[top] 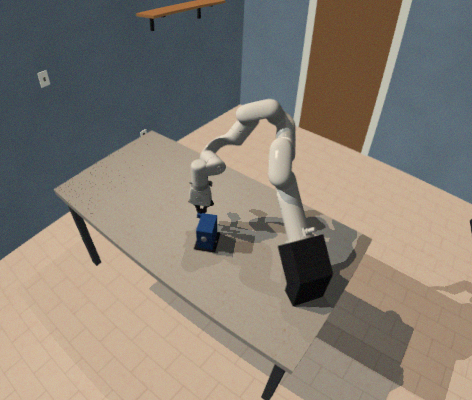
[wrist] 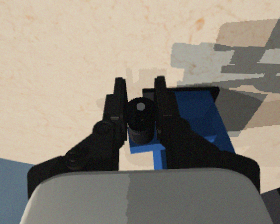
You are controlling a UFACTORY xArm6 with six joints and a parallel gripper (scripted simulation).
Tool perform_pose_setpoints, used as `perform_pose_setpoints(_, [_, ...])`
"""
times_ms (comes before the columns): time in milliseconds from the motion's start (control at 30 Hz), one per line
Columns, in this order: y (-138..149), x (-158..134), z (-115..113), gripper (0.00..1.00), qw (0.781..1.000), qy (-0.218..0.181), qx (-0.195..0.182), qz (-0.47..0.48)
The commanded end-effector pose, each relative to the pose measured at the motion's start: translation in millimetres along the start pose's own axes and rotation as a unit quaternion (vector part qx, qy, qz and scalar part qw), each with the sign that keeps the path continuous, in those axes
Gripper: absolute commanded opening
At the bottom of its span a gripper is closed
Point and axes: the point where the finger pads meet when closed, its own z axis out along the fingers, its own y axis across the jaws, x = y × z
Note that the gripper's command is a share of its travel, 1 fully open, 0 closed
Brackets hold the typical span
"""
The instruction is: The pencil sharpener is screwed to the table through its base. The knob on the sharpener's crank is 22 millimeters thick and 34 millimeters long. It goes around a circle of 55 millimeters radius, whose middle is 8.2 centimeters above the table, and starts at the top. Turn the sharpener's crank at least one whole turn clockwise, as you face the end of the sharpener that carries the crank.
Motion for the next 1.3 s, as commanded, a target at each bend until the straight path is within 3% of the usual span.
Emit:
perform_pose_setpoints(0, [-1.0, 0.3, -0.7, 0.0, 1.0, 0.0, 0.001, 0.0])
perform_pose_setpoints(700, [-1.3, 0.3, 8.5, 0.0, 1.0, 0.0, 0.001, 0.0])
perform_pose_setpoints(1267, [9.5, 0.3, 38.6, 0.0, 1.0, 0.0, 0.001, 0.0])
